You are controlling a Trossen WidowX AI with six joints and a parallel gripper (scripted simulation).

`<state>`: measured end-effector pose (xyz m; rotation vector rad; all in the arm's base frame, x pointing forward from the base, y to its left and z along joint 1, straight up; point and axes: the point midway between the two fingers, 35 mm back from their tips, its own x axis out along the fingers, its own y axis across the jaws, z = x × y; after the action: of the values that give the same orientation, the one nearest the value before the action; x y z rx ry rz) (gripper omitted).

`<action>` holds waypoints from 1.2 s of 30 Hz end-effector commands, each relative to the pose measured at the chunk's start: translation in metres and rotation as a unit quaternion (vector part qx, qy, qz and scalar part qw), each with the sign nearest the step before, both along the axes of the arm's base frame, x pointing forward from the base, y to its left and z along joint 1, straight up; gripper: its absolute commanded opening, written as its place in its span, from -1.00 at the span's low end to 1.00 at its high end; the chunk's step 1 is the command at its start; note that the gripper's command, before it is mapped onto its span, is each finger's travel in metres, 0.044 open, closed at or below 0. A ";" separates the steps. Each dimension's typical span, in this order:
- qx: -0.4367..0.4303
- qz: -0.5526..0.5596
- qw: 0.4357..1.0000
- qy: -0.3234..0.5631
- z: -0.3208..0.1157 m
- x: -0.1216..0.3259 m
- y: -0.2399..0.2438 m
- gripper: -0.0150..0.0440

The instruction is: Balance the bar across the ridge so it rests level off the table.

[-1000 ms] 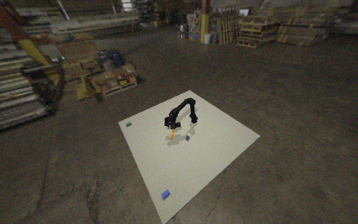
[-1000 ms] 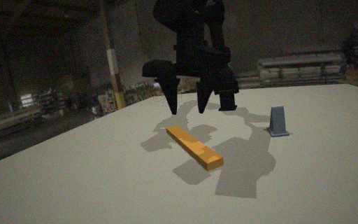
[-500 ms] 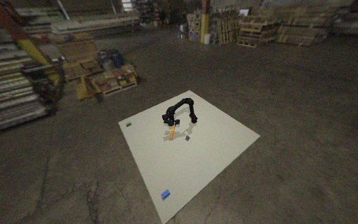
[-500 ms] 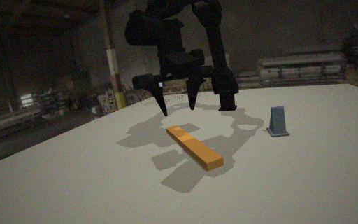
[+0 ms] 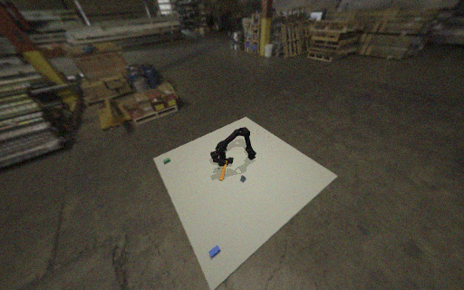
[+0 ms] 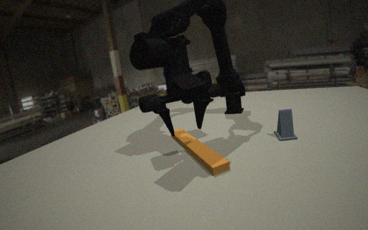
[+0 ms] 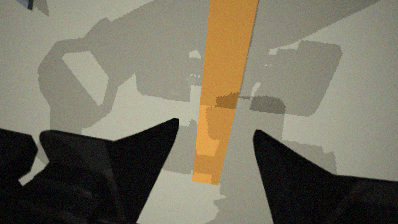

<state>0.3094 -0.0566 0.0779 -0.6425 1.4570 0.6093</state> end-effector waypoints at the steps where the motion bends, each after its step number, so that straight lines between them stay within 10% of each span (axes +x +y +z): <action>1: 0.003 0.000 1.000 -0.001 -0.004 0.000 0.001 0.58; 36: 0.000 0.000 1.000 -0.001 -0.028 0.001 0.000 0.49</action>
<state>0.3100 -0.0567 0.0495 -0.6428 1.4556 0.6086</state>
